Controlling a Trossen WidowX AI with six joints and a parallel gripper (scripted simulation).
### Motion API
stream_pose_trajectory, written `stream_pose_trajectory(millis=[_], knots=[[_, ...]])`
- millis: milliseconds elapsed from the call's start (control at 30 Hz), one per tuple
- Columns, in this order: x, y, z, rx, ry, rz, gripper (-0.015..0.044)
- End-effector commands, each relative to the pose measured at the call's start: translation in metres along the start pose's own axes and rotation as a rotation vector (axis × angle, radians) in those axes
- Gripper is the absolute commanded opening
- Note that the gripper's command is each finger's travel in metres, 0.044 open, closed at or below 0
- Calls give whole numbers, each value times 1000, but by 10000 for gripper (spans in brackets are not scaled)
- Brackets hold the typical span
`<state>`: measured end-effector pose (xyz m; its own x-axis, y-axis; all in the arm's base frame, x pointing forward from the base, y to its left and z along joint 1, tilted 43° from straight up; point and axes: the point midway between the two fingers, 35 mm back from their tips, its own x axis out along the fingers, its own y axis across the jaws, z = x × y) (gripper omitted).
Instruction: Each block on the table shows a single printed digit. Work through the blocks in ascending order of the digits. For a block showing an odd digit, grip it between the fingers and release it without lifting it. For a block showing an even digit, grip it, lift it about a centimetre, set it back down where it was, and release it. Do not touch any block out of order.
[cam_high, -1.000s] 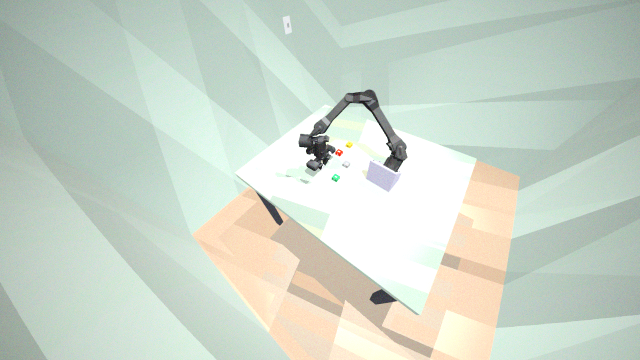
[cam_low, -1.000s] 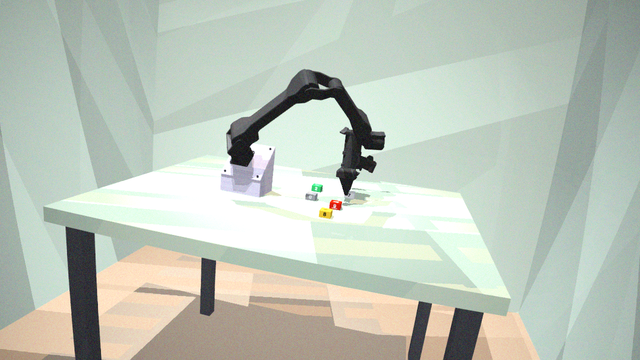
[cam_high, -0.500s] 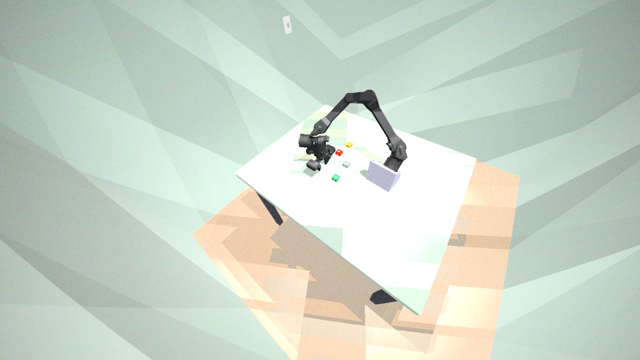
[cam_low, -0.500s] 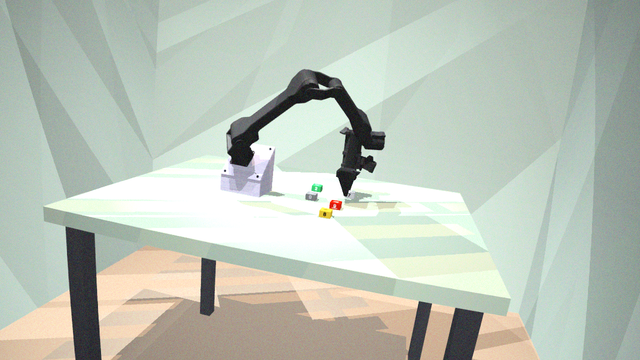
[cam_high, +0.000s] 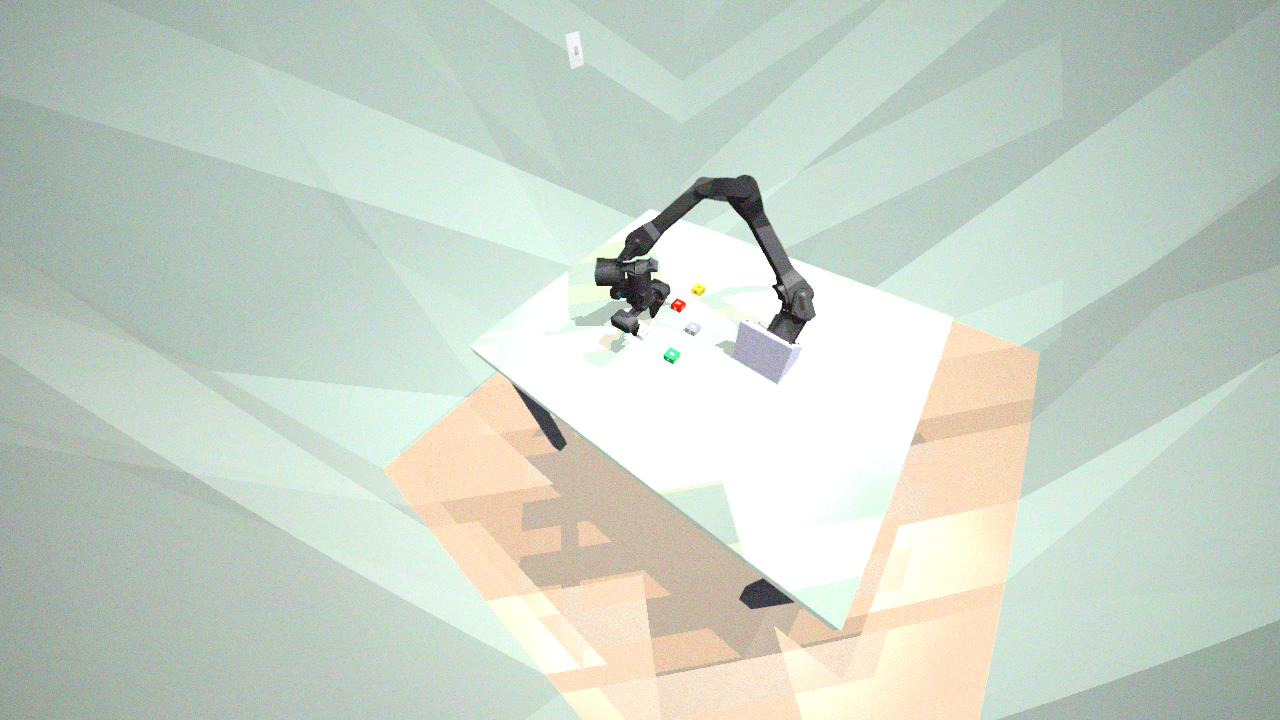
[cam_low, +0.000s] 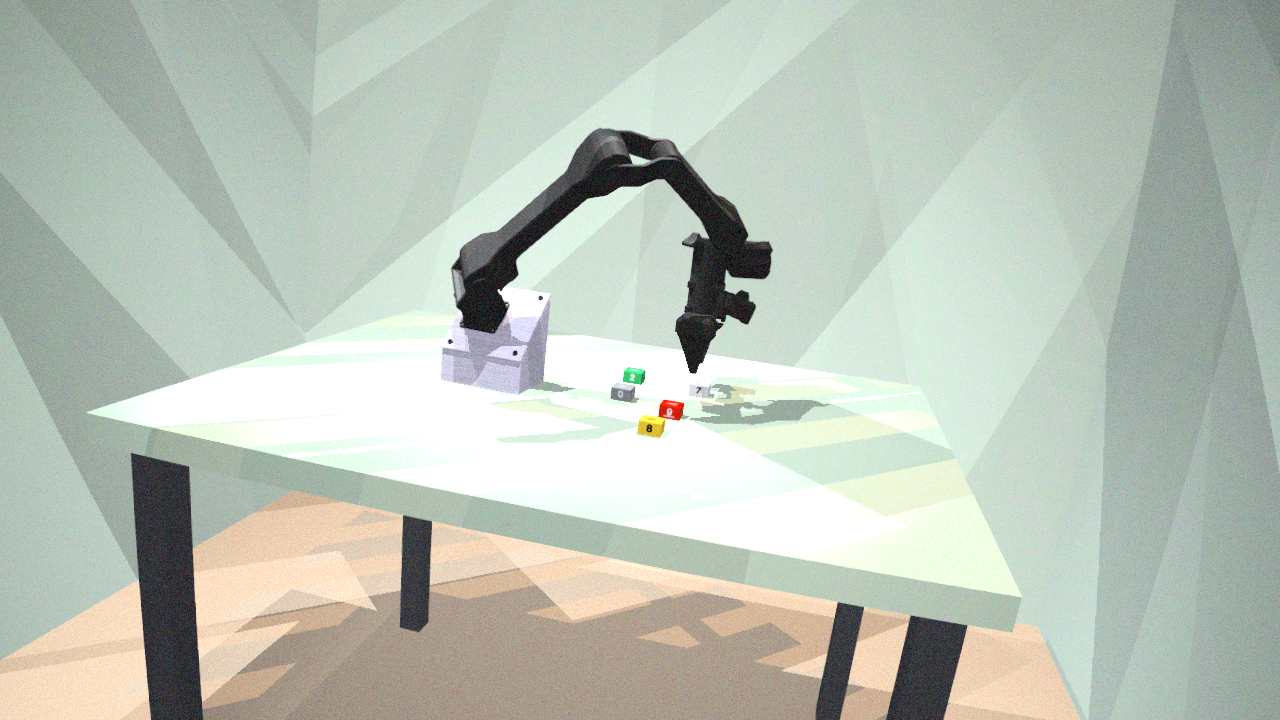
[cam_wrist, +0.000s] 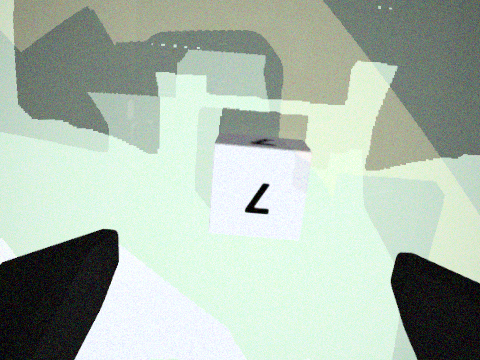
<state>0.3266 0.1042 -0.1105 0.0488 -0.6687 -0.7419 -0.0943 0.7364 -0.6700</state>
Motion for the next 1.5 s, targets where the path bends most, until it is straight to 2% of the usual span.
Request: stream_pose_trajectory(millis=[0,100,267,667,933,1167,1467], knots=[[-31,0,2,7,4,7,321],[-79,0,1,6,5,8,242],[-82,-1,0,6,5,8,120],[-83,-3,1,6,5,9,120],[-88,-124,8,10,-2,26,120],[-82,-229,-24,7,5,0,120],[-81,-238,-29,4,8,-5,120]])
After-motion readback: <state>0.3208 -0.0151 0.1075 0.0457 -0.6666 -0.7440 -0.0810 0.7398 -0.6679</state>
